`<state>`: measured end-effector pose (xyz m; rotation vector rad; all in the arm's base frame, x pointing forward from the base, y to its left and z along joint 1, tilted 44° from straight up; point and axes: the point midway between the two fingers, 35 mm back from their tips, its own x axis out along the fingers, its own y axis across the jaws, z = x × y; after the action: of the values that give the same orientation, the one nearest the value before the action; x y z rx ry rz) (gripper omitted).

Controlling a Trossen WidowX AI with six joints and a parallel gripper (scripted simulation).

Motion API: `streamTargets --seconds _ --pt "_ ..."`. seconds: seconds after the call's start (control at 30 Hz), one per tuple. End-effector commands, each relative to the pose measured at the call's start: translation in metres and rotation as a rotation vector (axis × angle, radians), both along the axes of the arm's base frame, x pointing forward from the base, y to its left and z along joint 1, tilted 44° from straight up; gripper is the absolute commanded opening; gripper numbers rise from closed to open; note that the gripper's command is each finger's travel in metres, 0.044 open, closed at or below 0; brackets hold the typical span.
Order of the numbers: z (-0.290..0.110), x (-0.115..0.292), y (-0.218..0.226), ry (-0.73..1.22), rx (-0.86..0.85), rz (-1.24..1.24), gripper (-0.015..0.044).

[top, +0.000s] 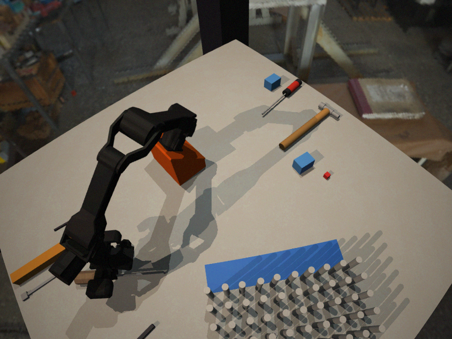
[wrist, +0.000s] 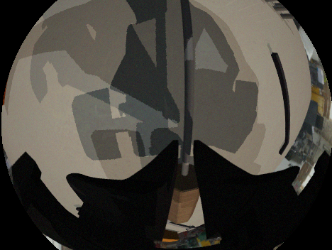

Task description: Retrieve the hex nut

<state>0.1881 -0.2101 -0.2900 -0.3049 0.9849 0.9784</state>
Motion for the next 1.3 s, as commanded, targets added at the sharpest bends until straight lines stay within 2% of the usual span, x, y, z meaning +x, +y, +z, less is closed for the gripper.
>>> streamTargets --seconds 0.0,0.2,0.43,0.6,1.13,1.27 --pt "0.000 0.001 0.001 -0.001 0.003 -0.006 0.0004" --pt "0.005 0.001 -0.004 -0.001 0.002 -0.006 0.0000" --pt "0.044 0.000 -0.041 0.000 -0.001 -0.002 0.0000" --pt "0.045 0.001 -0.040 0.014 0.000 -0.016 0.0000" --pt "0.071 0.004 -0.006 0.322 -0.005 -0.360 0.0000" --pt "0.073 0.003 -0.002 0.349 -0.007 -0.395 0.0000"
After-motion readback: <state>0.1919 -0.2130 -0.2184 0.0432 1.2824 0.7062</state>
